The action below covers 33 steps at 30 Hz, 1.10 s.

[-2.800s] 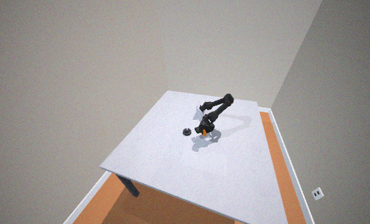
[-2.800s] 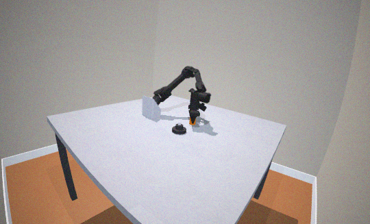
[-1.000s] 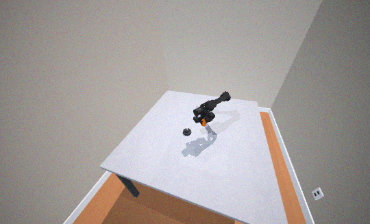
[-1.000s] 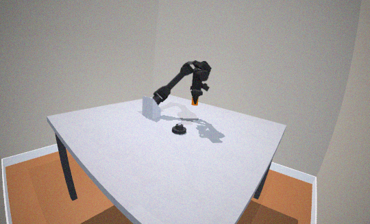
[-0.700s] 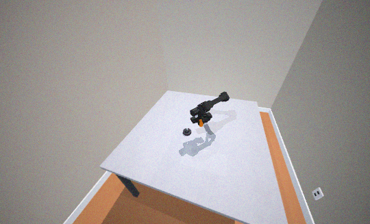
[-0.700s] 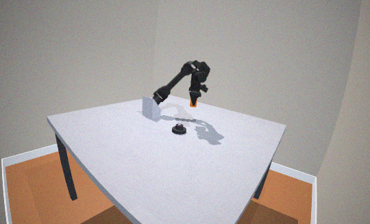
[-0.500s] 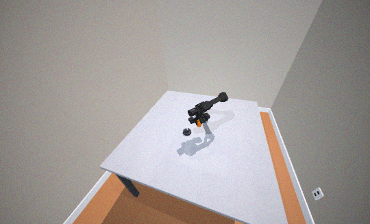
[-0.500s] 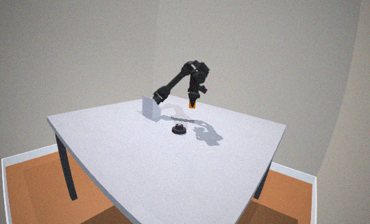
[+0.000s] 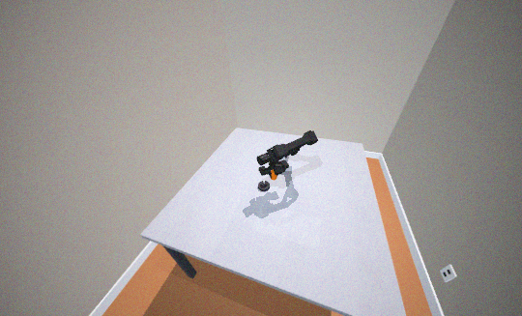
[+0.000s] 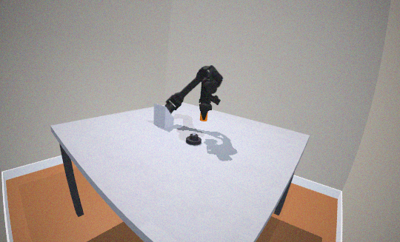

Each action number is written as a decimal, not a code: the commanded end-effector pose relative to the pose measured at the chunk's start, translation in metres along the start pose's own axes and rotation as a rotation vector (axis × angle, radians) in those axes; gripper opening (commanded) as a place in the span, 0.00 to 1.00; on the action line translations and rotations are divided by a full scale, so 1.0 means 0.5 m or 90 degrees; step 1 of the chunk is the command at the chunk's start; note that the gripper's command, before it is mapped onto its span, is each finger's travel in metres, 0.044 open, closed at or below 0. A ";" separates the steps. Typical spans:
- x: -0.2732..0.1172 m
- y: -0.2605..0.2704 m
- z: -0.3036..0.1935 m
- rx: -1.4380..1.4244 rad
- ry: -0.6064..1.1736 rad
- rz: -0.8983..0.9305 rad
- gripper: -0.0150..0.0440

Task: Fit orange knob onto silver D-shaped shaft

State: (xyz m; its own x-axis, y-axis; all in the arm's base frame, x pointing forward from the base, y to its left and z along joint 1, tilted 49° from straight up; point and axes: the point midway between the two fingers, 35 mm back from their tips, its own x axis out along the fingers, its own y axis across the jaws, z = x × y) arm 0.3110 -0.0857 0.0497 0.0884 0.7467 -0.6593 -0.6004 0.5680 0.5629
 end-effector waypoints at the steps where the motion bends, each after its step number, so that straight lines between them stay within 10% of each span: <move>1: 0.005 -0.022 -0.014 -0.004 0.001 -0.005 0.25; 33: 0.100 -0.111 -0.093 -0.002 0.000 -0.003 0.25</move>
State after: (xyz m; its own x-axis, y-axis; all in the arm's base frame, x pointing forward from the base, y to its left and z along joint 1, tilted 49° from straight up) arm 0.3129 -0.1036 -0.0309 0.0941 0.7389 -0.6672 -0.6106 0.5722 0.5476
